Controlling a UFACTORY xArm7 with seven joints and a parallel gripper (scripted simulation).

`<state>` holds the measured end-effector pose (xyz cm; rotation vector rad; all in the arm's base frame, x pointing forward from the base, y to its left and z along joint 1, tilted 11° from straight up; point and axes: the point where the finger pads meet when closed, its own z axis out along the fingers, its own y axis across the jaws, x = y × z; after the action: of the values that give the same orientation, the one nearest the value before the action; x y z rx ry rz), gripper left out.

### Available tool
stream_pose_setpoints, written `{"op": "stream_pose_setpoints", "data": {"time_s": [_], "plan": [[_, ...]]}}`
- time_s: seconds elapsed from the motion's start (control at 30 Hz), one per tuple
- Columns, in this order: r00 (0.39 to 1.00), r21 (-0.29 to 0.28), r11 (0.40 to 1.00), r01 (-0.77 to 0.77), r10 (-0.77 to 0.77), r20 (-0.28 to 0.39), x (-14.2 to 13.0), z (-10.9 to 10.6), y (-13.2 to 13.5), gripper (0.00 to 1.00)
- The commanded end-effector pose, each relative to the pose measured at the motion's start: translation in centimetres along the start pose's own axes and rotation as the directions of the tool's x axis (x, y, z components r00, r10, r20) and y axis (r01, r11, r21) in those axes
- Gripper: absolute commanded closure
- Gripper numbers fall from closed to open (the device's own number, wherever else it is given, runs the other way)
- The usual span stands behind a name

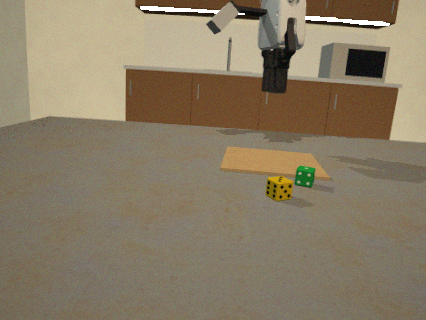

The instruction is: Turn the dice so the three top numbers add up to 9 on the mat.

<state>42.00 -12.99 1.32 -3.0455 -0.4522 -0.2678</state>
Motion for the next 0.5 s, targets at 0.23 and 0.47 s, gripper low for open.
{"op": "stream_pose_setpoints", "data": {"time_s": [0.23,0.47], "plan": [[0.936,-0.004,0.936,0.353,-0.353,-0.018,0.85,0.38,0.8,0.85],[0.915,-0.004,0.915,0.404,-0.404,-0.018,0.95,0.46,0.91,0.85]]}}
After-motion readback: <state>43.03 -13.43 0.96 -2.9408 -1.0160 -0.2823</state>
